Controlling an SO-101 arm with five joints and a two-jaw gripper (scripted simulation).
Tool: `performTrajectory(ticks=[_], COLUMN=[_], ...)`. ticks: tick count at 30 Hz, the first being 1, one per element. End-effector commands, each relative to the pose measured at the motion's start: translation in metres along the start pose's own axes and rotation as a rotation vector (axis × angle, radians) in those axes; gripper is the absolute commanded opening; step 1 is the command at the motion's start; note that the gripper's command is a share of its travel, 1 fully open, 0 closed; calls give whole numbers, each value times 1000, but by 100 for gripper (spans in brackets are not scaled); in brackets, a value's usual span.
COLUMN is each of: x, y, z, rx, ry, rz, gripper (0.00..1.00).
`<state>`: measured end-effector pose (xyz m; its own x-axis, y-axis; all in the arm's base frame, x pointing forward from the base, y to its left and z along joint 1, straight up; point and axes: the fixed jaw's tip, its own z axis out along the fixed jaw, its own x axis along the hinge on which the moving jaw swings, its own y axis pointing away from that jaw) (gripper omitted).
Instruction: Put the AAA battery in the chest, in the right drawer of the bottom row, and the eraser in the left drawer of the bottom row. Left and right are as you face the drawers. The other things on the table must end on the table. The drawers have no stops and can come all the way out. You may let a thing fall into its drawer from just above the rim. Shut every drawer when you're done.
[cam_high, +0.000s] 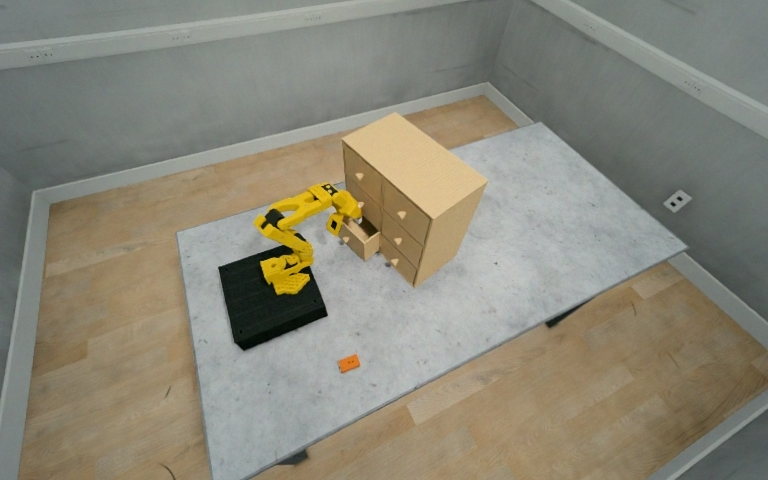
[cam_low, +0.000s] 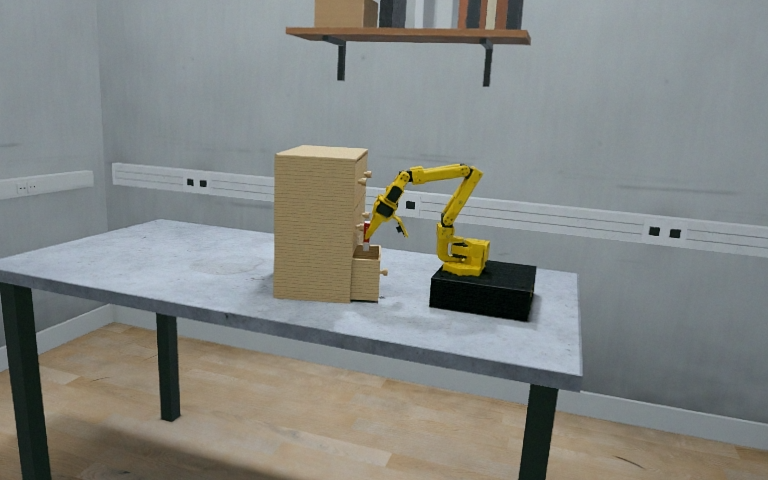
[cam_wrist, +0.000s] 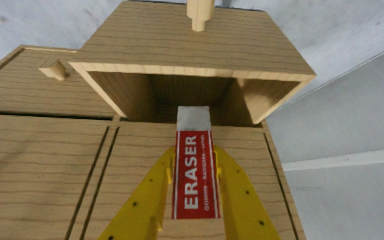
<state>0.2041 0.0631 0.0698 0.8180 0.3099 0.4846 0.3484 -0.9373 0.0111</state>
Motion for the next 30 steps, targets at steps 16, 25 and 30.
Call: performTrajectory(ticks=[16,25,30], x=[9,9,9], y=[-3,-3,-3], z=[0,0,0], rx=[7,7,8], ry=[20,20,20], rz=[-4,-4,-4], gripper=[0,0,0])
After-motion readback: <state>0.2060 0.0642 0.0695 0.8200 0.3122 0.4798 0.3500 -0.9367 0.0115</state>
